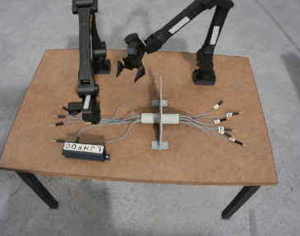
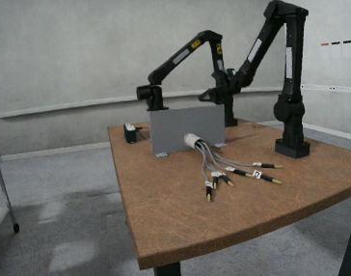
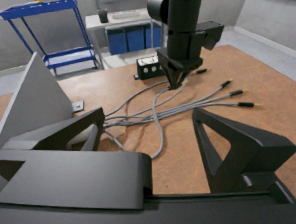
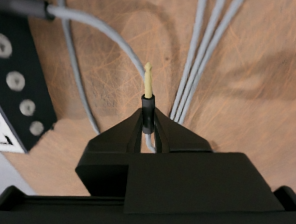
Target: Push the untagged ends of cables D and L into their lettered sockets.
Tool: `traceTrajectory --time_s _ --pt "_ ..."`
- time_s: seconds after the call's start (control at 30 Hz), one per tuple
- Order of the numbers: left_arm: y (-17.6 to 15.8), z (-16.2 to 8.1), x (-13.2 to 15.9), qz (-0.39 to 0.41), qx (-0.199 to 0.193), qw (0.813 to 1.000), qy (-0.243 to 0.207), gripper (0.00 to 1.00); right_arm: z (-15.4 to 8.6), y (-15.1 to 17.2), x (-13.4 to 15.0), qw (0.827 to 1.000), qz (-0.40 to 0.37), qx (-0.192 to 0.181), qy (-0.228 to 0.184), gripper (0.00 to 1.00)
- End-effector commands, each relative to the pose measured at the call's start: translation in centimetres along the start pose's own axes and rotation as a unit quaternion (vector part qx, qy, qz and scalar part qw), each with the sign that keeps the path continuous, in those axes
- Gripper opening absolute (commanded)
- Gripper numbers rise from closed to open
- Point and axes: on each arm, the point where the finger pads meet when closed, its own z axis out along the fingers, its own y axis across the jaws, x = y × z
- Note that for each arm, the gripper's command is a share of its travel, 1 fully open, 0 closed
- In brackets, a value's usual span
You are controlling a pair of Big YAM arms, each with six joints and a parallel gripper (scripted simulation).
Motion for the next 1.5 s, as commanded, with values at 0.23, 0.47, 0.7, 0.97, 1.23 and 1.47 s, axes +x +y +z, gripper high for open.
traceTrajectory --time_s 0.23,0.47,0.7,0.97,1.23,1.47 --pt "-1.7 0.0 -2.6 -0.032 0.007 0.999 -0.014 1.0 -1.3 1.1 -0.1 0.969 -0.245 -0.019 -0.001 0.06" --pt "-1.0 0.1 -1.6 -0.023 0.004 1.0 -0.009 1.0 -1.1 1.1 -0.1 0.923 -0.385 -0.019 -0.003 0.06" --pt "-1.0 0.1 -1.6 -0.023 0.004 1.0 -0.009 1.0 -1.2 1.2 -0.1 0.877 -0.479 -0.02 -0.006 0.06" --pt "-1.0 0.1 -1.6 -0.023 0.004 1.0 -0.009 1.0 -1.3 1.3 0.0 0.781 -0.624 -0.023 -0.01 0.06" --pt "-1.0 0.1 -1.6 -0.023 0.004 1.0 -0.009 1.0 -1.3 1.3 0.0 0.766 -0.643 -0.022 -0.01 0.06" --pt "-1.0 0.1 -1.6 -0.023 0.004 1.0 -0.009 1.0 -0.2 3.9 2.3 0.783 -0.622 -0.022 -0.009 0.06"
